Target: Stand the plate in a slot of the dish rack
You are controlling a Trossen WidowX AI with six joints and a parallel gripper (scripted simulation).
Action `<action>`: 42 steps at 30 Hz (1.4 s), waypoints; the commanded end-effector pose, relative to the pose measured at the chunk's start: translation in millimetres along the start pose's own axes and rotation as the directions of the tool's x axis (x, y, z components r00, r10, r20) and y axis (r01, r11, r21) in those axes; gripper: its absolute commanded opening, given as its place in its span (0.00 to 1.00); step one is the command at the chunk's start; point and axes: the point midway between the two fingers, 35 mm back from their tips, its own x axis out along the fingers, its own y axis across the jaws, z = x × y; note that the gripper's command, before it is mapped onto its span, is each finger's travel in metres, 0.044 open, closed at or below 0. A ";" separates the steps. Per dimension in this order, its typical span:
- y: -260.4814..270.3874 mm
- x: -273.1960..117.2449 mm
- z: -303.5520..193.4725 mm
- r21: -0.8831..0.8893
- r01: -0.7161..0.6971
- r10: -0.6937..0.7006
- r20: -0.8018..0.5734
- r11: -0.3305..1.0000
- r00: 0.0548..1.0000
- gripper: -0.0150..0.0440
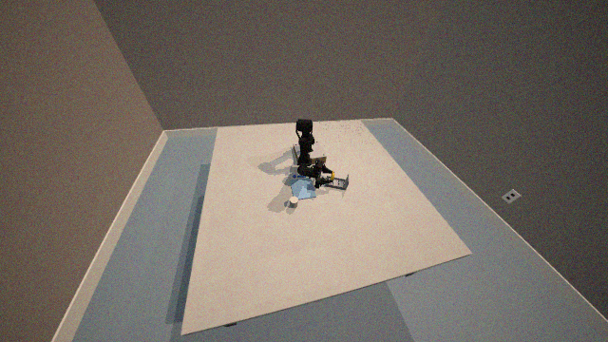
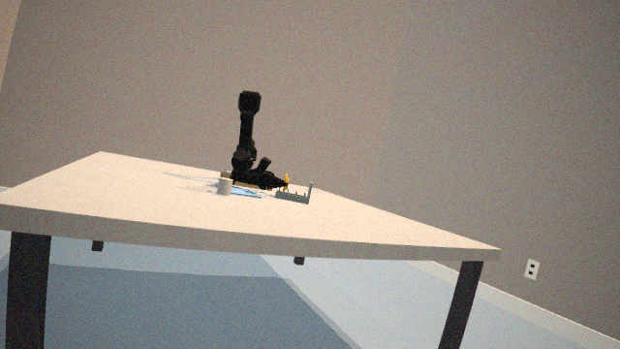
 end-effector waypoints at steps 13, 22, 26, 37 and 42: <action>0.2 0.0 -1.5 0.001 0.000 0.000 0.000 1.000 1.000 0.25; -0.3 0.0 -1.6 -0.004 0.000 0.000 0.000 1.000 1.000 0.65; -0.3 0.0 -1.6 -0.004 0.000 0.000 0.000 1.000 1.000 0.83; -0.3 0.0 -1.6 -0.004 0.000 0.000 0.000 1.000 1.000 0.93; -7.6 0.8 26.6 -0.003 -0.002 0.002 -0.001 1.000 1.000 0.93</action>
